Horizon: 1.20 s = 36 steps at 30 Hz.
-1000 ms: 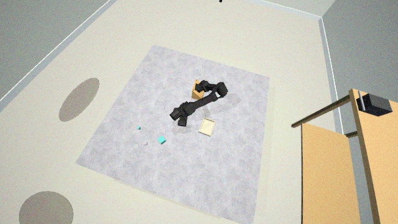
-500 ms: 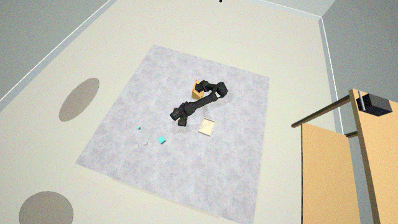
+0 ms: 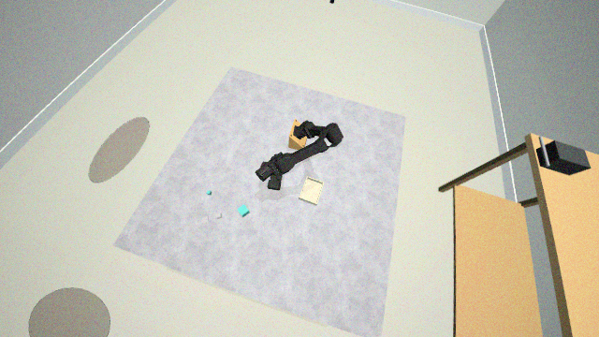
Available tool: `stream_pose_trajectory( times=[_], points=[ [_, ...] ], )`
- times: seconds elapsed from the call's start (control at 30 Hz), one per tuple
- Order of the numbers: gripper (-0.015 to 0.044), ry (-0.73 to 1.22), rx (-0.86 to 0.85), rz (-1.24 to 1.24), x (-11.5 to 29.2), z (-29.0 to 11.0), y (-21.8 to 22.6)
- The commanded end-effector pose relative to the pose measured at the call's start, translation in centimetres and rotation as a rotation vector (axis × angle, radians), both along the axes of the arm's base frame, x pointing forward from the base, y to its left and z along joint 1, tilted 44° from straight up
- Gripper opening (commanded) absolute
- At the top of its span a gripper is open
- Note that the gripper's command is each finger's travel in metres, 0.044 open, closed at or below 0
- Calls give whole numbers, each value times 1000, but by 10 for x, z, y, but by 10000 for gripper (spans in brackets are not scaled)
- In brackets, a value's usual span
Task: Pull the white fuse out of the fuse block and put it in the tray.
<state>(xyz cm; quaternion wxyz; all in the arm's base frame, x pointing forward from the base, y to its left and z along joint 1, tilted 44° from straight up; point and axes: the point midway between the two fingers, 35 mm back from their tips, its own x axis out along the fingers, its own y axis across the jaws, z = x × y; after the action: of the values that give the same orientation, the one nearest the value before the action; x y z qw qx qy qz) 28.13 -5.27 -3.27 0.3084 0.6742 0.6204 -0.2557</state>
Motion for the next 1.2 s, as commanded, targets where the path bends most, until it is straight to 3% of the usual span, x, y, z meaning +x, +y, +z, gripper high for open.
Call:
stream_pose_trajectory(
  times=[0.0,1.17],
  points=[
    [0,-2,-3,0,0,2,-3],
    [0,-2,-3,-1,-2,14,-15]
  ],
)
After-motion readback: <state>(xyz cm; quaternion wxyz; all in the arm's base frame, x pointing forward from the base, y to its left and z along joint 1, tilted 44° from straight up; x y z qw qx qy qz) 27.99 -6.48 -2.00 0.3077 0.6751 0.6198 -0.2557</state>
